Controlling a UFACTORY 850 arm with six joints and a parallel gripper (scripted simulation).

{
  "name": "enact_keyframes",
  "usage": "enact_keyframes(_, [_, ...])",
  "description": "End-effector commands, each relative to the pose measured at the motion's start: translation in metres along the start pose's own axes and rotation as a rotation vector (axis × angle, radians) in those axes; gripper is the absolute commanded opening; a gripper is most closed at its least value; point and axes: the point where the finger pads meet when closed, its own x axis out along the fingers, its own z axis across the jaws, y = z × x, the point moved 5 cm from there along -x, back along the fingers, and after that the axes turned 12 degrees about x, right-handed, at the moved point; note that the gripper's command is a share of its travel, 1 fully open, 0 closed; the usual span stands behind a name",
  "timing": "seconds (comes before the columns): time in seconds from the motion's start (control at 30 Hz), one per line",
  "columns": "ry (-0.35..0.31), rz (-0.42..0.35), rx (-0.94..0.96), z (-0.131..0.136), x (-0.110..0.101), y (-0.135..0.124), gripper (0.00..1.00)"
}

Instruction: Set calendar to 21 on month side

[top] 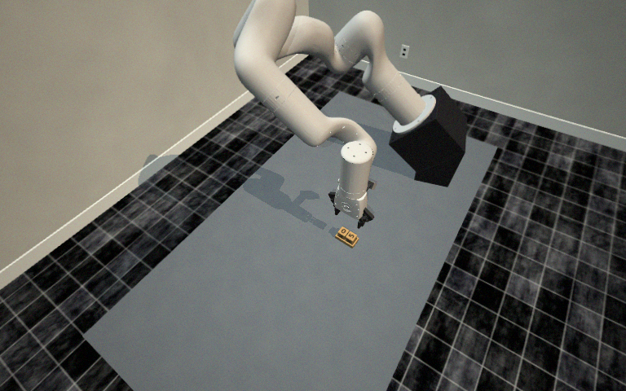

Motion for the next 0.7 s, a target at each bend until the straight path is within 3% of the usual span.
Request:
enact_keyframes(0.0, [-0.001,-0.001,0.009,0.0,0.0,0.0,1.0])
enact_keyframes(0.17, [0.001,-0.002,0.095,-0.004,0.001,0.004,1.0])
enact_keyframes(0.67, [0.006,-0.007,0.586,-0.025,0.008,0.03,1.0])
